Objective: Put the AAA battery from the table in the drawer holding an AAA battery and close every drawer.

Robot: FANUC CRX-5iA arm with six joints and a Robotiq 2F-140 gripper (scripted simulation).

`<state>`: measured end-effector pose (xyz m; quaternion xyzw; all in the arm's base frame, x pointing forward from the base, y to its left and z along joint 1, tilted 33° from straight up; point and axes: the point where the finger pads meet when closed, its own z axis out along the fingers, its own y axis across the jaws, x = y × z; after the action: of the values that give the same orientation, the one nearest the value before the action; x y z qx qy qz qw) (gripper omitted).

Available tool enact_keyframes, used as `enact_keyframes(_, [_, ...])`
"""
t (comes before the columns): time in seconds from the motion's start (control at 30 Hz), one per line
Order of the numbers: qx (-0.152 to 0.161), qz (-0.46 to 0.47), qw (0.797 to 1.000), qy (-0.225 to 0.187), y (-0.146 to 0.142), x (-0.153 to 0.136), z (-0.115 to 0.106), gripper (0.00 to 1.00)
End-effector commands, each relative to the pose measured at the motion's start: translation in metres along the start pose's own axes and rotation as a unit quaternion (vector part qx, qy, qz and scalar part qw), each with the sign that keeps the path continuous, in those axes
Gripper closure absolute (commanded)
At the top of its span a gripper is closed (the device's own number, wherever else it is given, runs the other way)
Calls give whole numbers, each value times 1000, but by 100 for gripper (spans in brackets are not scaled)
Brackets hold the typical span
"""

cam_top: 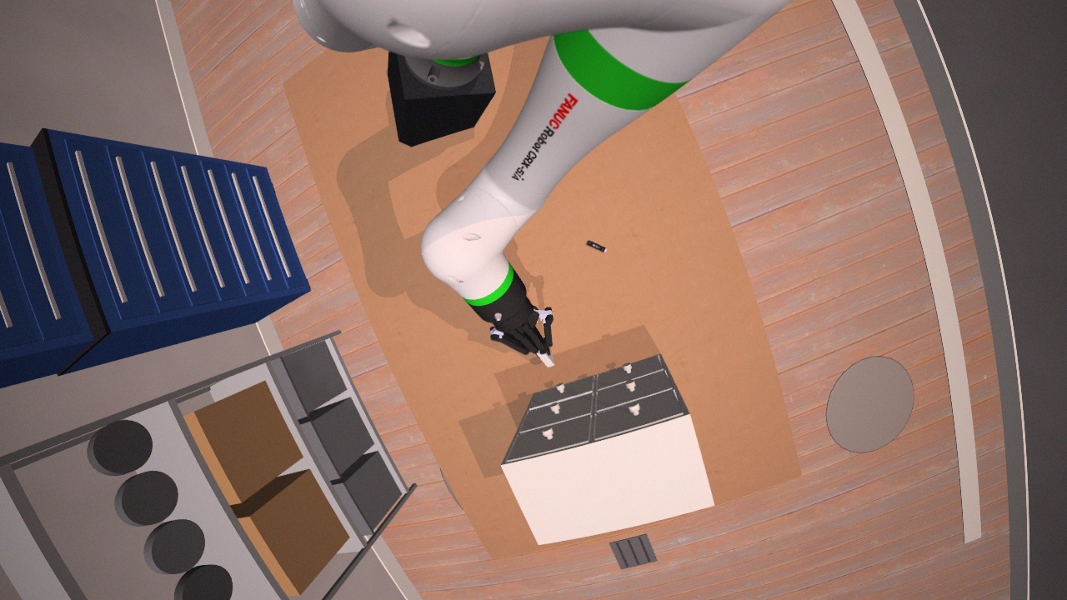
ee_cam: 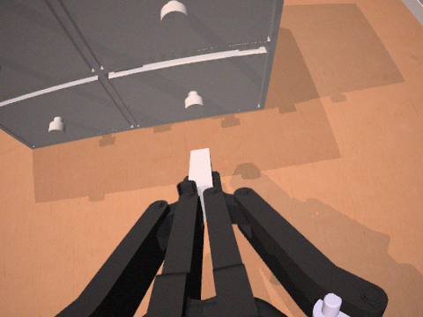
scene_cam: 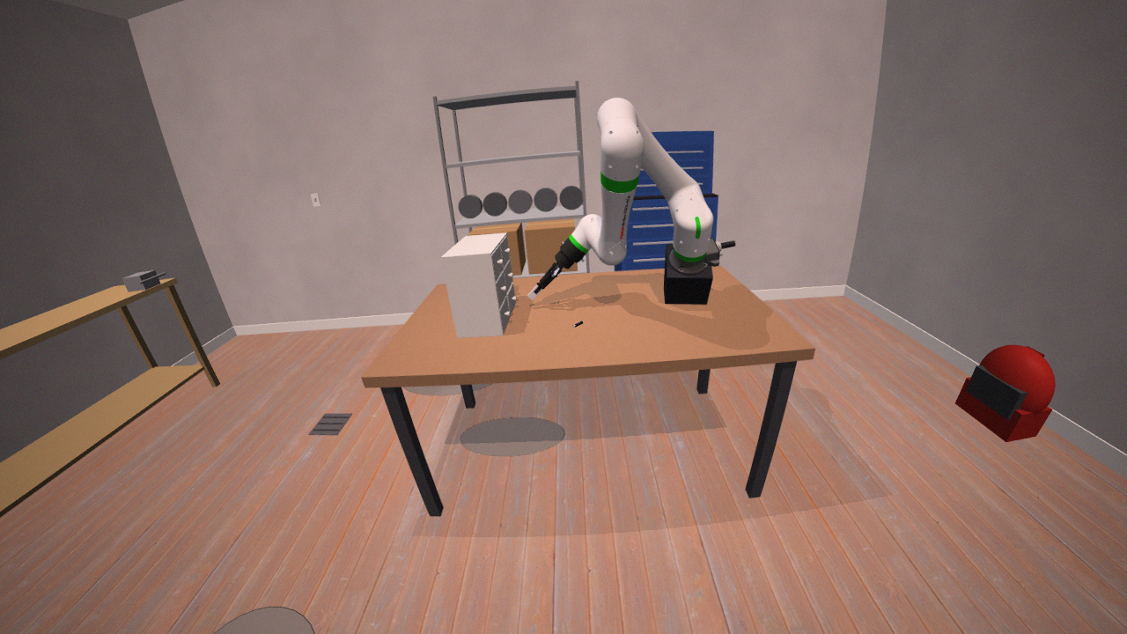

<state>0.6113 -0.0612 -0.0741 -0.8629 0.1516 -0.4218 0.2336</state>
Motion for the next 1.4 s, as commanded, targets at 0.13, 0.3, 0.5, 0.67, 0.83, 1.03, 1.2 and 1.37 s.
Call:
enact_keyframes(0.13, [0,0,1000,0,0,5,-22,100])
enact_keyframes(0.3, [0,0,1000,0,0,19,-70,100])
enact_keyframes(0.5, [0,0,1000,0,0,26,-98,100])
enact_keyframes(0.67, [0,0,1000,0,0,26,-98,100])
enact_keyframes(0.83, [1,0,1000,-7,-1,26,-100,100])
enact_keyframes(1.03, [1,0,999,-34,-1,26,-110,100])
enact_keyframes(1.2, [1,0,998,-55,-1,26,-118,100])
enact_keyframes(1.37, [0,0,995,-99,0,26,-134,100])
